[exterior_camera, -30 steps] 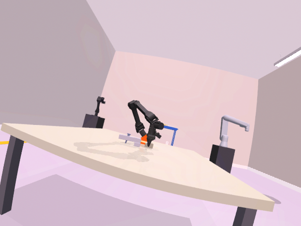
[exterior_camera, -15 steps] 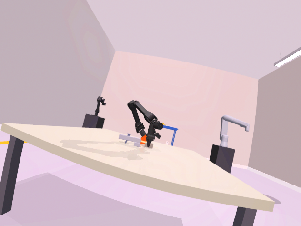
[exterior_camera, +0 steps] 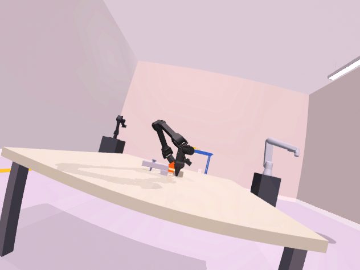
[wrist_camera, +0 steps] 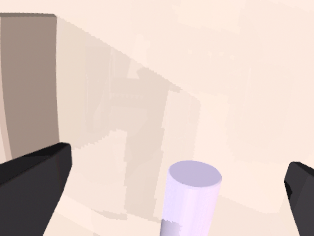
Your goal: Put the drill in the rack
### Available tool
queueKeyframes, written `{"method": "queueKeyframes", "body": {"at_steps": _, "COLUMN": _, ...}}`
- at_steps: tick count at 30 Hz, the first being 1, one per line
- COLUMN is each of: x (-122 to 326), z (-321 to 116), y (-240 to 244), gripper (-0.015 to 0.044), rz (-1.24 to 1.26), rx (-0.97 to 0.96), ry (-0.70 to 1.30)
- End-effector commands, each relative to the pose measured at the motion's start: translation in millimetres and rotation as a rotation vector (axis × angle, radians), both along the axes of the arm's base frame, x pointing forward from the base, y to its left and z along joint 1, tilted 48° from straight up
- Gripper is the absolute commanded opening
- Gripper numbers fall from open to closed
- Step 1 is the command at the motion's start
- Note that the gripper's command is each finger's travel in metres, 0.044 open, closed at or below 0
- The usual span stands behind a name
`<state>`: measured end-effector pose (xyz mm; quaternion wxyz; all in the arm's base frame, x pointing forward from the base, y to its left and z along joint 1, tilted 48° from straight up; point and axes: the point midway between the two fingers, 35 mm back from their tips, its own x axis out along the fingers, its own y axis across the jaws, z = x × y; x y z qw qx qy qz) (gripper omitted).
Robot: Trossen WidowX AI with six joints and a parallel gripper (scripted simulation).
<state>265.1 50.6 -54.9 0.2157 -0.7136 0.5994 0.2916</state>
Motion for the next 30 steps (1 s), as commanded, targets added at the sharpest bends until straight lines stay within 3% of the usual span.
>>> {"method": "queueKeyframes", "body": {"at_steps": 1, "x": 0.4, "z": 1.8, "y": -2.6, "gripper": 0.0440, "rz": 0.003, "rx": -0.005, "ry": -0.002}}
{"method": "queueKeyframes", "body": {"at_steps": 27, "x": 1.6, "z": 6.0, "y": -9.2, "gripper": 0.0440, "rz": 0.003, "rx": -0.005, "ry": -0.002}}
{"method": "queueKeyframes", "body": {"at_steps": 30, "x": 1.5, "z": 4.2, "y": -6.9, "gripper": 0.0361, "rz": 0.000, "rx": 0.000, "ry": -0.001}}
